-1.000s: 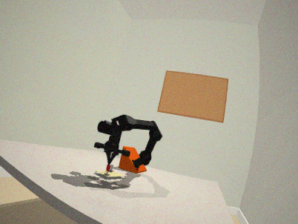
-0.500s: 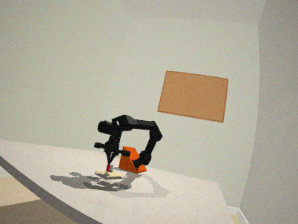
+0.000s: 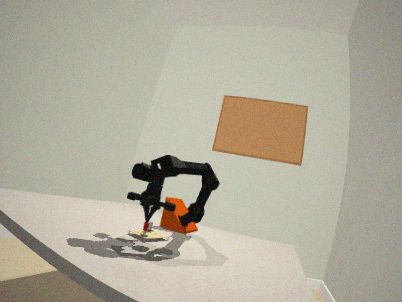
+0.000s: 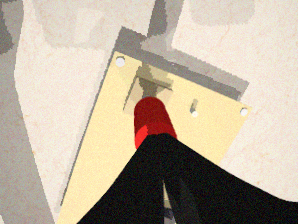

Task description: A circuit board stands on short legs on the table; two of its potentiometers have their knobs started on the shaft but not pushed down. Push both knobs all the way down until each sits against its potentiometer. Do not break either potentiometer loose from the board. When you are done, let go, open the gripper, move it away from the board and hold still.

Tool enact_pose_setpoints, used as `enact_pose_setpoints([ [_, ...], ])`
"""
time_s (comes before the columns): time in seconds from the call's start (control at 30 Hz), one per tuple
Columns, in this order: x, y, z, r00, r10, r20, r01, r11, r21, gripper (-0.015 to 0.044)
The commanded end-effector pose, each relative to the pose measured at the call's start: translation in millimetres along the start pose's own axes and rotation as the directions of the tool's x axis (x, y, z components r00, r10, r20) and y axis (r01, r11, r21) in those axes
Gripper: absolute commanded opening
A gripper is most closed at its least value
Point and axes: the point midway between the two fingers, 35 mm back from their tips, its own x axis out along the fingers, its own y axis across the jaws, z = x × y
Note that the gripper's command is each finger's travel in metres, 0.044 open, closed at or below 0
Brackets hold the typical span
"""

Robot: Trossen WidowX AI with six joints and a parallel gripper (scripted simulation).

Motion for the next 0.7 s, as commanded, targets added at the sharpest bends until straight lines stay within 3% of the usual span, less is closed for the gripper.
enact_pose_setpoints([
  [0.0,9.1,1.9,2.3,1.0,0.006,-0.009,-0.006,1.0,-0.01,0.0],
  [0.67,12.5,1.9,2.3,1.0,0.006,-0.008,-0.006,1.0,-0.01,0.0],
])
